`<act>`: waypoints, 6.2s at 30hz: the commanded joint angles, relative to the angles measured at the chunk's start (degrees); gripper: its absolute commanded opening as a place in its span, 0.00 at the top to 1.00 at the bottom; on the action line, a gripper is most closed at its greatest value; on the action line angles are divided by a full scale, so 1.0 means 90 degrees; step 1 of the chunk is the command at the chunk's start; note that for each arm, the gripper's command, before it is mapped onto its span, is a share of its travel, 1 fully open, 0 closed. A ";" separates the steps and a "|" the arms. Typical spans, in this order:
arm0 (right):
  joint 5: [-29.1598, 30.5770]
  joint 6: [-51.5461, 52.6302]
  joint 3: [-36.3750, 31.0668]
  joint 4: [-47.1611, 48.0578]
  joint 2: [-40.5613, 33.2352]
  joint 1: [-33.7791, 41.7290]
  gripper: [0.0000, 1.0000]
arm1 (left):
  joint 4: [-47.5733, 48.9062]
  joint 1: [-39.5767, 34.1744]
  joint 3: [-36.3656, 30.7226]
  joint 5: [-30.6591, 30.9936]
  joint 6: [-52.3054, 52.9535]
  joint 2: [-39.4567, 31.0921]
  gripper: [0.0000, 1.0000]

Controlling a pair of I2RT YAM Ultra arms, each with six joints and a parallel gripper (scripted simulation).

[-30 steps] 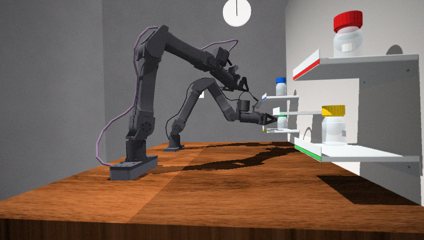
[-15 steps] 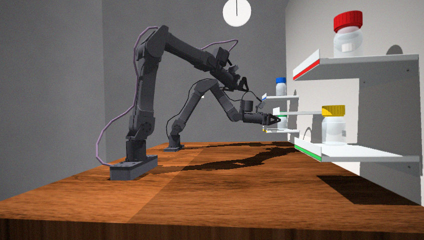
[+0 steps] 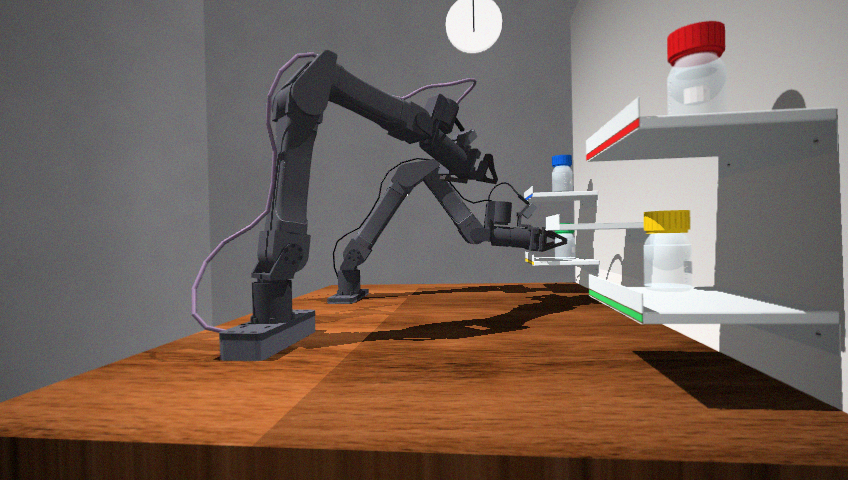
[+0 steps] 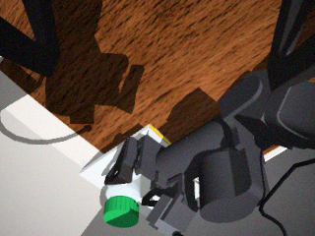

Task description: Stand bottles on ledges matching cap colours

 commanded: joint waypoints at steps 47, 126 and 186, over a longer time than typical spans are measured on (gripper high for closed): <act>0.0074 0.0009 0.0170 -0.0091 -0.0031 -0.0038 0.00 | -0.0291 0.0108 -0.0201 -0.0147 -0.0011 -0.0126 0.50; 0.0074 0.0009 0.0170 -0.0091 -0.0031 -0.0038 0.00 | -0.0807 0.0233 -0.1363 0.0244 0.0039 -0.2202 0.50; 0.0074 0.0009 0.0170 -0.0091 -0.0031 -0.0038 0.00 | -0.0500 0.0517 -0.3855 0.0531 0.0074 -0.4419 0.50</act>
